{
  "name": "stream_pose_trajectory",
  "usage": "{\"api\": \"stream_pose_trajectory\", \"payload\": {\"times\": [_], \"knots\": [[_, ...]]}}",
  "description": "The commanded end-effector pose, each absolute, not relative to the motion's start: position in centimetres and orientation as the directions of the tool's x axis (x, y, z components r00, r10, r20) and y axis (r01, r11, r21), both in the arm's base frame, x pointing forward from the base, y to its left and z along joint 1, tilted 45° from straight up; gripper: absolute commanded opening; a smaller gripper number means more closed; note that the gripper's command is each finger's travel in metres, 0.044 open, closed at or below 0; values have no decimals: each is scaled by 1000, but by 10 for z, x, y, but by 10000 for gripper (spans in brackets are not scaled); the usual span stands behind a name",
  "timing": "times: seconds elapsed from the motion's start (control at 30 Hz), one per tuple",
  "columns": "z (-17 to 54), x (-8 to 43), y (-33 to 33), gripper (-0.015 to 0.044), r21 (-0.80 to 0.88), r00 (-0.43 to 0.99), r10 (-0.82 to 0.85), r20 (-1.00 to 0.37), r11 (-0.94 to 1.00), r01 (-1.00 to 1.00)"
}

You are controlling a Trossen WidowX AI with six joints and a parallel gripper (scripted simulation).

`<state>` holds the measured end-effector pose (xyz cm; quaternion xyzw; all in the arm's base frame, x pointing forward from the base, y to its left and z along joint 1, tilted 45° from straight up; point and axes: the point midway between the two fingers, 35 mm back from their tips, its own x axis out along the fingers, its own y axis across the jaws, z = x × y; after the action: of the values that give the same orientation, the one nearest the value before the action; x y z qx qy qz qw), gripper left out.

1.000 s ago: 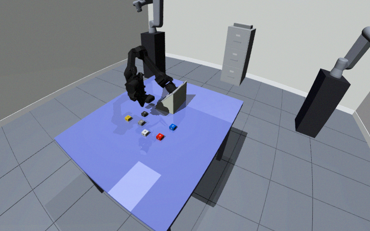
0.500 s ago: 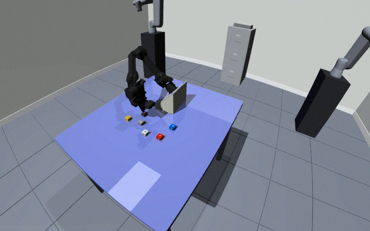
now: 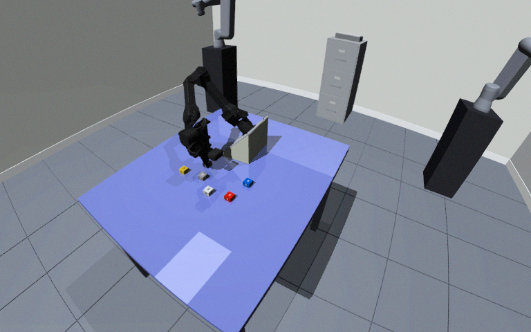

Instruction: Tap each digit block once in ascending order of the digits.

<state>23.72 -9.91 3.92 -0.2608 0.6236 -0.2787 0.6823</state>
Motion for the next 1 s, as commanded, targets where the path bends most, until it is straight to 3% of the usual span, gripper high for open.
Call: {"api": "stream_pose_trajectory", "payload": {"times": [0.0,0.33,0.53,0.8,0.97], "knots": [[37,236,-102,20,-707,65,-709,-703,705,50],[60,235,-78,20,-705,65,-707,-704,707,50],[112,230,-24,20,-703,63,-705,-707,710,48],[114,229,-22,20,-704,63,-705,-706,709,49],[108,269,-9,20,-703,65,-705,-707,710,50]]}}
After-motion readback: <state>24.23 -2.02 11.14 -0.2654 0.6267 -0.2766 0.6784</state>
